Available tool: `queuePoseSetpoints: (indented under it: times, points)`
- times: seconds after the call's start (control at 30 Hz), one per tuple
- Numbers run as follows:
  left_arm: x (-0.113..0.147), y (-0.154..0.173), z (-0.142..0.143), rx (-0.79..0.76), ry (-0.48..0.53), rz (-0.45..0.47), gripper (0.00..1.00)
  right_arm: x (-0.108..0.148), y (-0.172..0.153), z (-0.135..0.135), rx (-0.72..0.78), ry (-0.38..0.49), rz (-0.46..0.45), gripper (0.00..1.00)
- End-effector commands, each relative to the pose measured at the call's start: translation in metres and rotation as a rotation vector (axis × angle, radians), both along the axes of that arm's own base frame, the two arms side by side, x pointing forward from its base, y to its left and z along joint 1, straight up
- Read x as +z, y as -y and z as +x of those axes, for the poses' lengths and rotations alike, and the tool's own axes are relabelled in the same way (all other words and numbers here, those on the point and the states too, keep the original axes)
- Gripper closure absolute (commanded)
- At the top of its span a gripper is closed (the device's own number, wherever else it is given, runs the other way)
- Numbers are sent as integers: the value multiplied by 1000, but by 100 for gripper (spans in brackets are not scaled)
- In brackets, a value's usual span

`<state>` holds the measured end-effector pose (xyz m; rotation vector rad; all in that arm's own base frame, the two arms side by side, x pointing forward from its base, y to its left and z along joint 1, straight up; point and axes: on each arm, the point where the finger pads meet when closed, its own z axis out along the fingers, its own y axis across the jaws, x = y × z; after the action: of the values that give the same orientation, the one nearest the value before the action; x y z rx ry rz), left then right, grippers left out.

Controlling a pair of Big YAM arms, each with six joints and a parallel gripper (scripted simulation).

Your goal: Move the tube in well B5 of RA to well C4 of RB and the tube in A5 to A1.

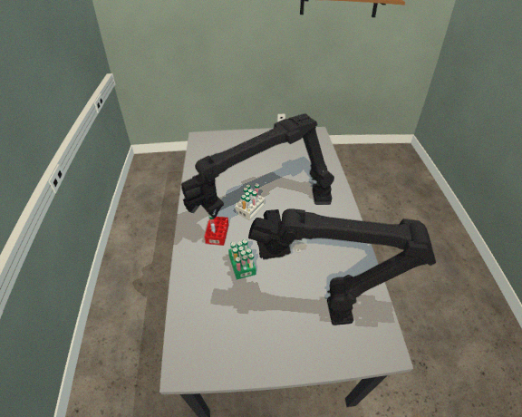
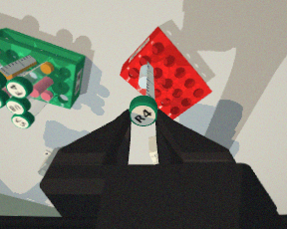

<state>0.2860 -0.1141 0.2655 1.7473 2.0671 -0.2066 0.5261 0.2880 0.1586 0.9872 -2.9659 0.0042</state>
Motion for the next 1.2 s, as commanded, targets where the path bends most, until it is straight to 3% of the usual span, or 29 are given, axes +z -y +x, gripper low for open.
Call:
queuePoseSetpoints:
  times: [0.0,0.4,0.47,0.87,0.9,0.97,1.17]
  points:
    - [16,1,7,0,37,-8,70,55,-15,8,7,85,47,100]
    - [16,1,7,0,37,-8,70,64,-15,5,3,85,48,100]
    - [16,1,7,0,37,-8,70,40,-8,-10,3,40,22,100]
    - [16,1,7,0,37,-8,70,39,-10,-24,3,52,30,100]
    - [16,1,7,0,37,-8,70,64,-18,-12,3,102,60,100]
    - [16,1,7,0,37,-8,70,40,-10,-29,3,52,30,100]
    - [16,1,7,0,37,-8,70,40,-10,-39,3,51,30,100]
